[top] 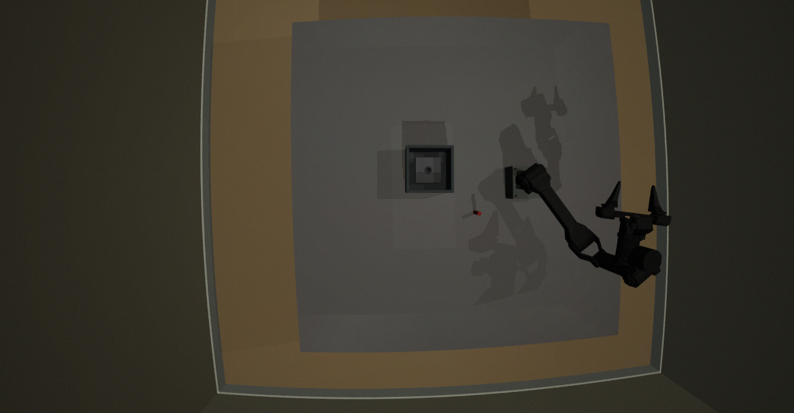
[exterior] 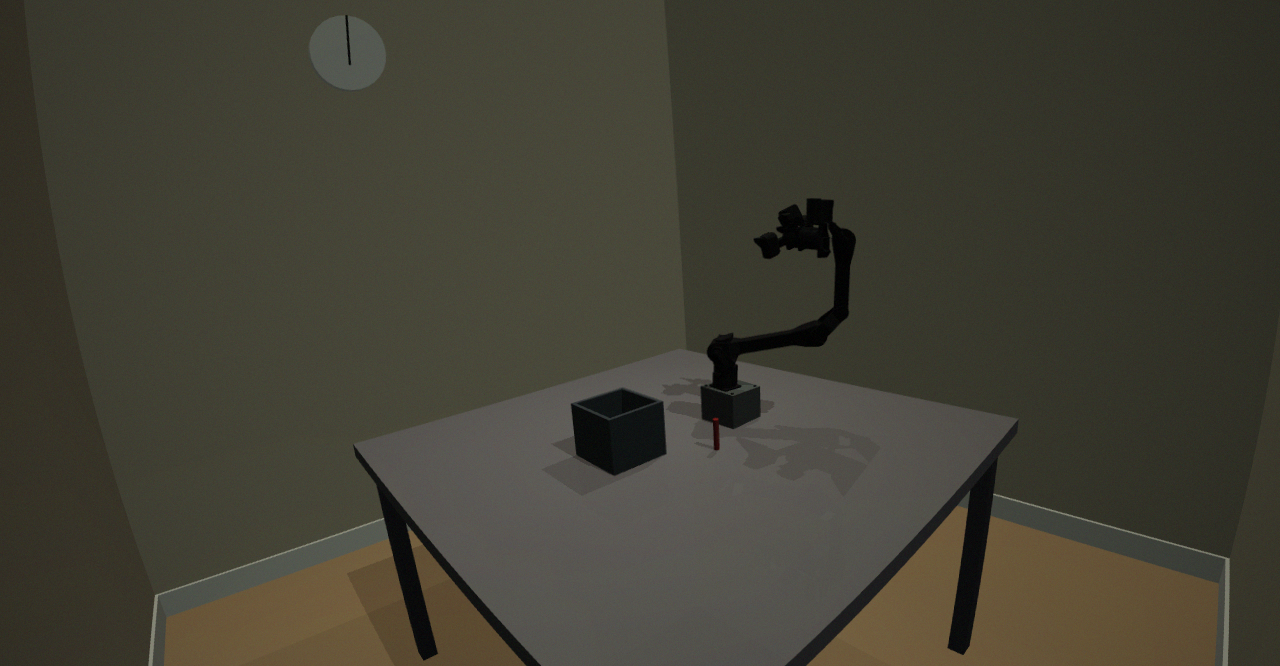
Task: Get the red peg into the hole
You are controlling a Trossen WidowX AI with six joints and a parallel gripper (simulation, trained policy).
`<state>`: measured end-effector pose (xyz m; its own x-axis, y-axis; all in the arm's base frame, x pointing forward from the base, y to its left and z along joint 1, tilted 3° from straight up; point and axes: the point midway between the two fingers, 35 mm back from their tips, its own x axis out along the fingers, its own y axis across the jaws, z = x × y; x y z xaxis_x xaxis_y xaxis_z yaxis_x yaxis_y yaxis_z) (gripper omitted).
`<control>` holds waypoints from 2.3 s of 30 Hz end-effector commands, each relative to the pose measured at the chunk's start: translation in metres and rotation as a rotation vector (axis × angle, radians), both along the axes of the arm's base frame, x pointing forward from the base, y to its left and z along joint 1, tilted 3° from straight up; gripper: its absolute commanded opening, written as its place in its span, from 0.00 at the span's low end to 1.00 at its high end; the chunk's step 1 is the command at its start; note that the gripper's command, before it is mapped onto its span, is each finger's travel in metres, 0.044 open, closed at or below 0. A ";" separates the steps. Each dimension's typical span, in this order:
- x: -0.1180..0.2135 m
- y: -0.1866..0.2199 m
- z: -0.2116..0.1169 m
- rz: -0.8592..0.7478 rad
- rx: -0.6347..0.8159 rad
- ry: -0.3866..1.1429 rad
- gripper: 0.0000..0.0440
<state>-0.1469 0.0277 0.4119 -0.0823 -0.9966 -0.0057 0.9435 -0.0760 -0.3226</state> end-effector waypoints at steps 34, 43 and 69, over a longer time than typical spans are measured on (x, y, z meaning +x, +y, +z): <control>0.102 -0.107 0.034 0.402 0.115 -0.446 1.00; 0.143 -0.119 0.030 0.569 0.262 -0.644 1.00; 0.259 -0.097 -0.010 0.719 0.904 -1.082 1.00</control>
